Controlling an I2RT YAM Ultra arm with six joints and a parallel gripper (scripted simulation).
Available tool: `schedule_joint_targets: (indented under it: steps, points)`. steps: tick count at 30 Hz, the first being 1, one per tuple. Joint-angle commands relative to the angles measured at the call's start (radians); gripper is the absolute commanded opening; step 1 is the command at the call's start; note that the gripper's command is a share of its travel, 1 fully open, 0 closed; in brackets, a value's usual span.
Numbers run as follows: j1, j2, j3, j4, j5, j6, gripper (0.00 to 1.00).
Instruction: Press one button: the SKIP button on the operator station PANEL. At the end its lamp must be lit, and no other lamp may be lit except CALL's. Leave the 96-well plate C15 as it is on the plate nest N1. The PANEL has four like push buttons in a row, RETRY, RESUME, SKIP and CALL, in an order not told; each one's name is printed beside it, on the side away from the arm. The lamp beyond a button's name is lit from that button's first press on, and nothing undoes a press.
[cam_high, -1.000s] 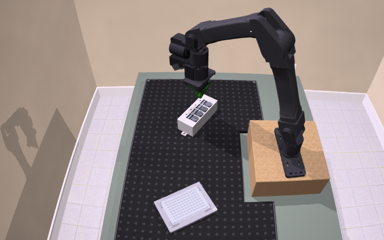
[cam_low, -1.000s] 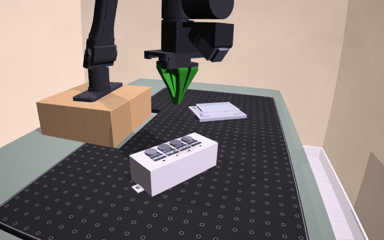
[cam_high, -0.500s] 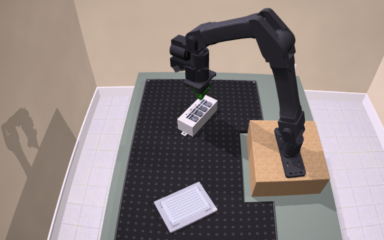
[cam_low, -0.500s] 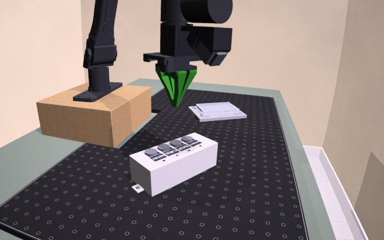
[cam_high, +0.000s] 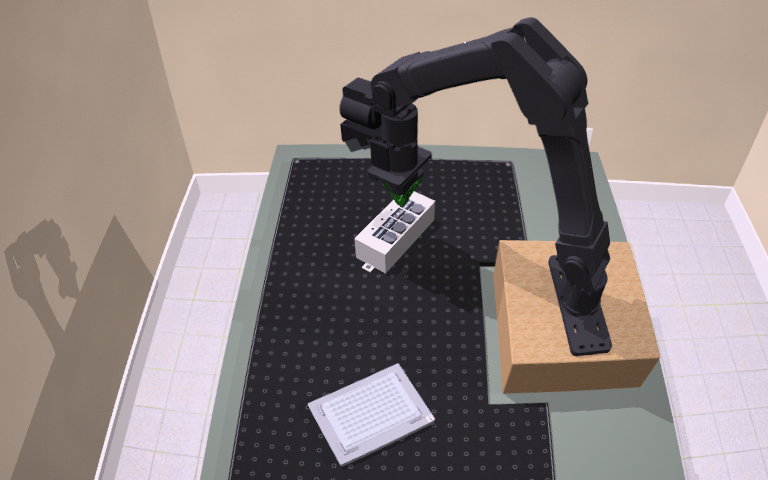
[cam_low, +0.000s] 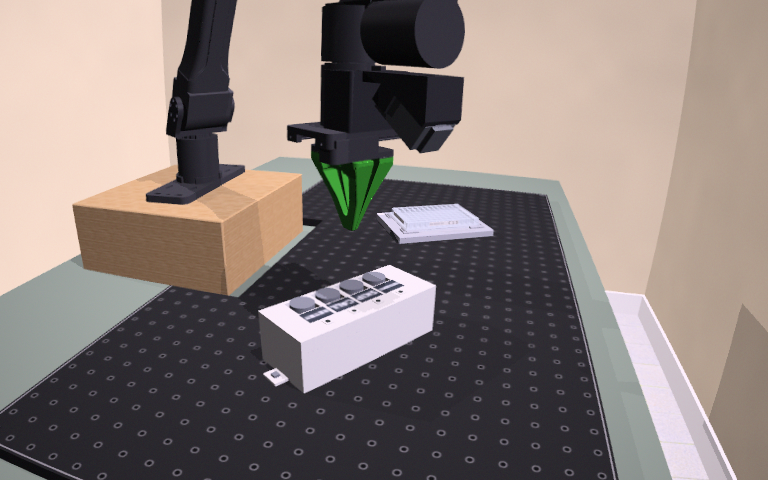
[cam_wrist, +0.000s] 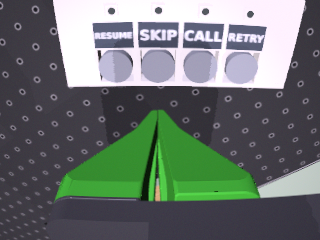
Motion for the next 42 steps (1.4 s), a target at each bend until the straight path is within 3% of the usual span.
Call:
schedule_joint_targets:
  steps: [1,11,14,16,28,30,31,34,40,42]
  points:
    - [-0.003,0.018,-0.024,0.035,0.000,0.007,0.00]
    - [-0.003,0.035,-0.049,0.085,0.000,0.007,0.00]
    - [-0.003,0.033,-0.031,0.090,0.000,0.007,0.00]
    - [-0.003,0.042,-0.063,0.099,0.000,0.007,0.00]
    - [-0.002,0.068,-0.094,0.157,0.000,0.007,0.00]
    - [-0.002,0.068,-0.094,0.157,0.000,0.007,0.00]
    - [-0.003,0.051,-0.056,0.162,0.000,0.007,0.00]
    - [-0.002,0.076,-0.106,0.175,0.000,0.007,0.00]
    - [-0.002,0.090,-0.121,0.204,0.000,0.007,0.00]
    - [-0.002,0.092,-0.098,0.208,0.000,0.007,0.00]
